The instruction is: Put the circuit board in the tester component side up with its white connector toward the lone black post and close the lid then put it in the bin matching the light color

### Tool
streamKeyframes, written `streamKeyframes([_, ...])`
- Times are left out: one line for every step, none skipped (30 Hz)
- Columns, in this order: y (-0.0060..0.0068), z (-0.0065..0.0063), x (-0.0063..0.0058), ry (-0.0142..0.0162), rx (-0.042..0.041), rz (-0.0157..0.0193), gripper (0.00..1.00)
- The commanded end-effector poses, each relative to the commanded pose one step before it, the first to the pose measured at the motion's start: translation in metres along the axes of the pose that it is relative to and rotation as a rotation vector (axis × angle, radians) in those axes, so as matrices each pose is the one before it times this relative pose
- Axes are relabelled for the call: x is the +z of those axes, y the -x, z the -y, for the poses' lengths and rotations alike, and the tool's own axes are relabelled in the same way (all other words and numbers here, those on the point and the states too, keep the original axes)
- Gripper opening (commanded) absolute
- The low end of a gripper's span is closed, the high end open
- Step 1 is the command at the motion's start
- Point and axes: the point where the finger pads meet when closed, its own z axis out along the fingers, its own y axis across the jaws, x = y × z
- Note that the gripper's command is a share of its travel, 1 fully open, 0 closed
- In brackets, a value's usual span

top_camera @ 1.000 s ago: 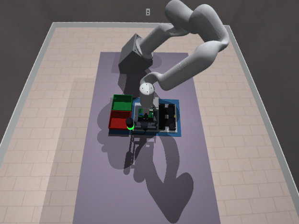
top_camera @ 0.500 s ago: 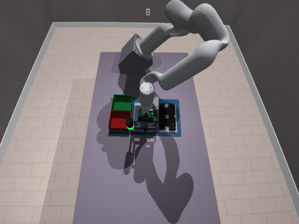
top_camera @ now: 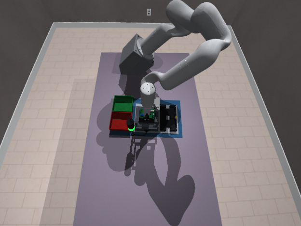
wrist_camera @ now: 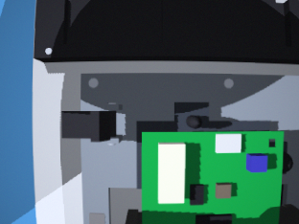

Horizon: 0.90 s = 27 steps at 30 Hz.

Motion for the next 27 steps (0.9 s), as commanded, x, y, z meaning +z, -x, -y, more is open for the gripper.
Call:
streamKeyframes([0.00003, -0.00087, -0.00556, 0.00164, -0.00052, 0.00025, 0.79])
streamKeyframes([0.0, 0.0, 0.0, 0.0, 0.0, 0.0, 0.79])
streamKeyframes([0.0, 0.0, -0.00256, 0.0, 0.0, 0.0, 0.79])
streamKeyframes([0.0, 0.0, -0.00289, 0.0, 0.0, 0.0, 0.79])
streamKeyframes([0.0, 0.0, -0.00318, 0.0, 0.0, 0.0, 0.79])
streamKeyframes([0.0, 0.0, -0.00345, 0.0, 0.0, 0.00001, 0.79])
streamKeyframes([0.0, 0.0, -0.00368, 0.0, 0.0, 0.0, 0.79])
streamKeyframes([0.0, 0.0, -0.00386, 0.0, 0.0, 0.0, 0.79])
streamKeyframes([0.0, 0.0, -0.00401, 0.0, 0.0, 0.0, 0.79])
streamKeyframes([0.0, 0.0, -0.0041, 0.0, 0.0, 0.0, 0.79])
streamKeyframes([0.0, 0.0, -0.00414, 0.0, 0.0, 0.00001, 0.79])
streamKeyframes([0.0, 0.0, -0.00413, 0.0, 0.0, 0.0, 0.79])
streamKeyframes([0.0, 0.0, -0.00408, 0.0, 0.0, -0.00001, 0.79])
streamKeyframes([0.0, 0.0, -0.00397, 0.0, 0.0, 0.0, 0.79])
streamKeyframes([0.0, 0.0, -0.00382, 0.0, 0.0, 0.0, 0.79])
streamKeyframes([0.0, 0.00001, -0.00362, 0.0, 0.0, 0.00001, 0.79])
streamKeyframes([0.0, -0.00001, -0.00339, 0.0, 0.0, -0.00001, 0.79])
streamKeyframes([0.0, 0.0, 0.0, 0.0, 0.0, 0.0, 0.79])
streamKeyframes([0.0, 0.0, 0.0, 0.0, 0.0, 0.0, 0.79])
streamKeyframes([0.0, 0.0, -0.00312, 0.0, 0.0, 0.0, 0.79])
streamKeyframes([0.0, 0.0, -0.00282, 0.0, 0.0, 0.0, 0.79])
streamKeyframes([0.0, 0.0, -0.00249, 0.0, 0.0, -0.00001, 0.79])
streamKeyframes([0.0, 0.0, -0.00215, 0.0, 0.0, 0.0, 0.79])
streamKeyframes([0.0, 0.0, -0.0018, 0.0, 0.0, 0.0, 0.79])
streamKeyframes([0.0, 0.0, -0.00145, 0.0, 0.0, -0.00001, 0.79])
streamKeyframes([0.0, 0.0, -0.00111, 0.0, 0.0, 0.0, 0.79])
streamKeyframes([0.0, 0.0, -0.00079, 0.0, 0.0, 0.0, 0.79])
